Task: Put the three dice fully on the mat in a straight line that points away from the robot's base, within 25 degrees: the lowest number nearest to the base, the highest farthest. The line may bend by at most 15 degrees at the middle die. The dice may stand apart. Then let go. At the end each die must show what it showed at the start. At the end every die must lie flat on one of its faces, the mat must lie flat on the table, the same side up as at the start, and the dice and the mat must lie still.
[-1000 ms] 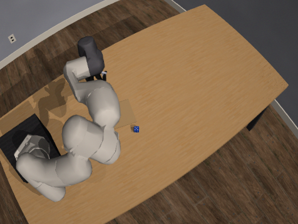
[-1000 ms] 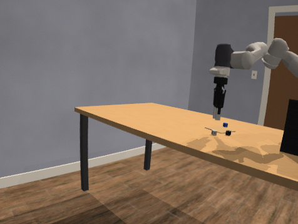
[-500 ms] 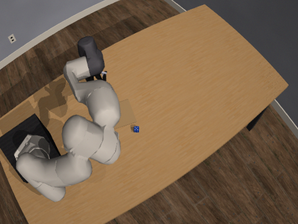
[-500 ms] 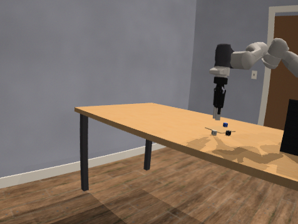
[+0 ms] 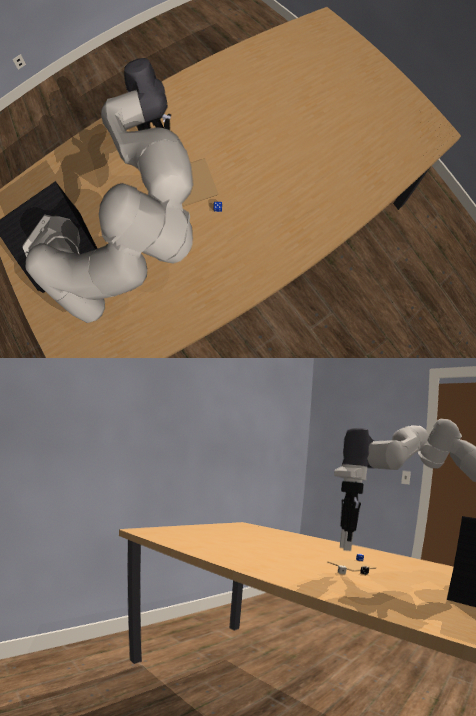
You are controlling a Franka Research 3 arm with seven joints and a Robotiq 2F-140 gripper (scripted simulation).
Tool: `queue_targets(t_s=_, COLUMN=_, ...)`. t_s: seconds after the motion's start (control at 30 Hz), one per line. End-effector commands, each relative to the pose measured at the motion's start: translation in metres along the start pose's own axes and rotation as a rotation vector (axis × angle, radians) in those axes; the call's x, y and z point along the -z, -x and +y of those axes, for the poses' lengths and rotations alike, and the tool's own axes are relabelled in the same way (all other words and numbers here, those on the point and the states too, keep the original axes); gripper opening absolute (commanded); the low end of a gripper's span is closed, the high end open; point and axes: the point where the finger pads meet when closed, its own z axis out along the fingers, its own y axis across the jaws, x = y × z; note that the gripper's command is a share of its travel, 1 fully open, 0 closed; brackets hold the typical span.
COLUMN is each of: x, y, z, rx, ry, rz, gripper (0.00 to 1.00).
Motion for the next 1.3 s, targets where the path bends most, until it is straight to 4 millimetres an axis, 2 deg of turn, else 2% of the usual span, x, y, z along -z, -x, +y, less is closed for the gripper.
queue_targets(t_s=0.0, x=-0.003, y=0.0, z=-0.001, rx=-0.005, ry=0.001, rz=0.0, gripper=0.25)
queue_targets(t_s=1.27, x=-0.048, y=-0.001, z=-0.001, rx=-0.005, ry=0.001, rz=0.0, gripper=0.25)
